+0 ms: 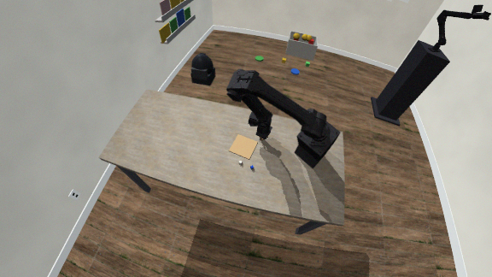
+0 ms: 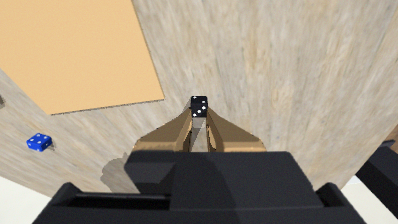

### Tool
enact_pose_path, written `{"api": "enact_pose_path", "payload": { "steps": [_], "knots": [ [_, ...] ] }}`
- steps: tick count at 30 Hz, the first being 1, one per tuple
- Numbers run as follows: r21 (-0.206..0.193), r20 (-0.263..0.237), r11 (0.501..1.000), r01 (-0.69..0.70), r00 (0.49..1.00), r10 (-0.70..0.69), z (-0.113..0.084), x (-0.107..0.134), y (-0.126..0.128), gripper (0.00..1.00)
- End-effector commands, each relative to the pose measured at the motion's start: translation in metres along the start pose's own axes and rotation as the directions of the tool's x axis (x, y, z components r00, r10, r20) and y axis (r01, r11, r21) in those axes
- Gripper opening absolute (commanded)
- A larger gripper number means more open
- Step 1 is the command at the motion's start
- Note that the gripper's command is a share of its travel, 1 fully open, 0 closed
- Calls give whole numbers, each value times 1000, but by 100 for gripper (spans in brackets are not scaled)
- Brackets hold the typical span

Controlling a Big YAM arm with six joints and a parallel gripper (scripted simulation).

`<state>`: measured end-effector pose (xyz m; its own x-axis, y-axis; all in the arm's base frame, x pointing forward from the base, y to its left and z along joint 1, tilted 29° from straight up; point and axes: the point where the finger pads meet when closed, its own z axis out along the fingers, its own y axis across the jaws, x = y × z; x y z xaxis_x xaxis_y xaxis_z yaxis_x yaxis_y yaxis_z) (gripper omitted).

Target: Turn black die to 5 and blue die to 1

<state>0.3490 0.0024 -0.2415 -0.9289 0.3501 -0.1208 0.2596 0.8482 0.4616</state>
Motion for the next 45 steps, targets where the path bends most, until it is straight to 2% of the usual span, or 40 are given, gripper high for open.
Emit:
{"api": "enact_pose_path", "payload": {
  "steps": [1, 7, 13, 21, 23, 27, 31, 33, 41, 45],
  "knots": [
    [-1, 12, 1000, 7, 1000, -7, 0, -5, 3, 12],
    [-1, 16, 1000, 7, 1000, -7, -4, -6, 3, 12],
    [0, 11, 1000, -5, 1000, 5, -31, -2, -2, 12],
    [0, 19, 1000, -1, 1000, 1, -88, -5, -2, 12],
    [0, 19, 1000, -1, 1000, 1, -88, -5, -2, 12],
    [1, 20, 1000, 0, 1000, 0, -105, -5, -2, 12],
    [2, 20, 1000, 0, 1000, 0, -108, -5, -2, 12],
    [2, 4, 1000, -9, 1000, 9, -103, 0, -5, 12],
    [2, 15, 1000, -20, 1000, 20, -104, -5, -4, 12],
    [6, 17, 1000, -21, 1000, 21, -103, -17, 15, 12]
  ]
}}
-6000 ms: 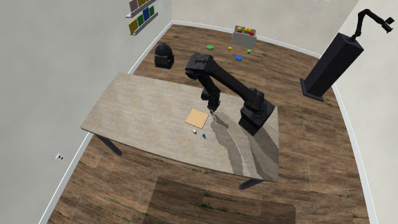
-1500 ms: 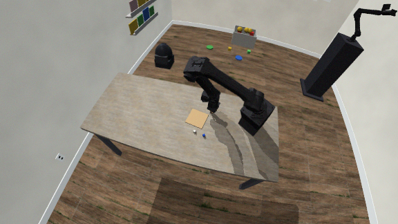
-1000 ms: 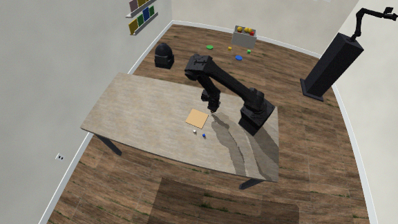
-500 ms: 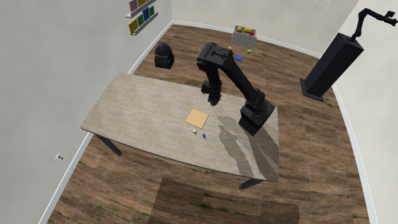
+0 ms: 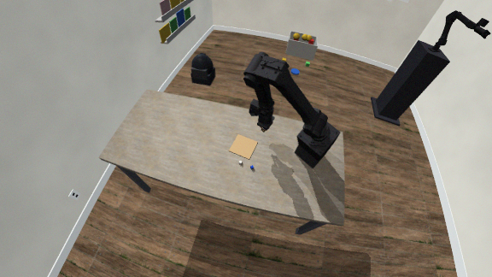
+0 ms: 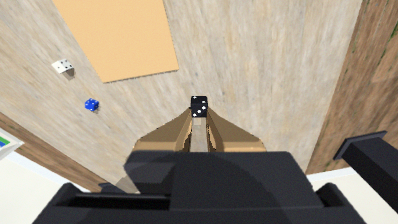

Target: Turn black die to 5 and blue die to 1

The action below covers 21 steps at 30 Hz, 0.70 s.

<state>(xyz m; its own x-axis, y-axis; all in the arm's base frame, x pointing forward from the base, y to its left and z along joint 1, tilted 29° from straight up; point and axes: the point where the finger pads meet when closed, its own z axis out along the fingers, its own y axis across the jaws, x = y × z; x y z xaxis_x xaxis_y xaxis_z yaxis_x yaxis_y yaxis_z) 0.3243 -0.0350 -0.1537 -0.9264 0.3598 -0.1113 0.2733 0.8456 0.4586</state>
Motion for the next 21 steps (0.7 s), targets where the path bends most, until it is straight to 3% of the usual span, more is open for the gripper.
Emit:
{"api": "enact_pose_path", "payload": {
  "steps": [1, 5, 9, 12, 16, 21],
  "knots": [
    [2, 20, 1000, -24, 1000, 24, -4, -18, 17, 12],
    [11, 17, 992, -127, 992, 127, 0, -32, 50, 12],
    [17, 21, 961, -277, 961, 277, 4, -46, 104, 12],
    [17, 21, 960, -279, 960, 278, 4, -46, 104, 12],
    [14, 25, 932, -363, 932, 362, 5, -51, 138, 12],
    [0, 27, 862, -507, 862, 507, 5, -50, 204, 12]
  ]
}}
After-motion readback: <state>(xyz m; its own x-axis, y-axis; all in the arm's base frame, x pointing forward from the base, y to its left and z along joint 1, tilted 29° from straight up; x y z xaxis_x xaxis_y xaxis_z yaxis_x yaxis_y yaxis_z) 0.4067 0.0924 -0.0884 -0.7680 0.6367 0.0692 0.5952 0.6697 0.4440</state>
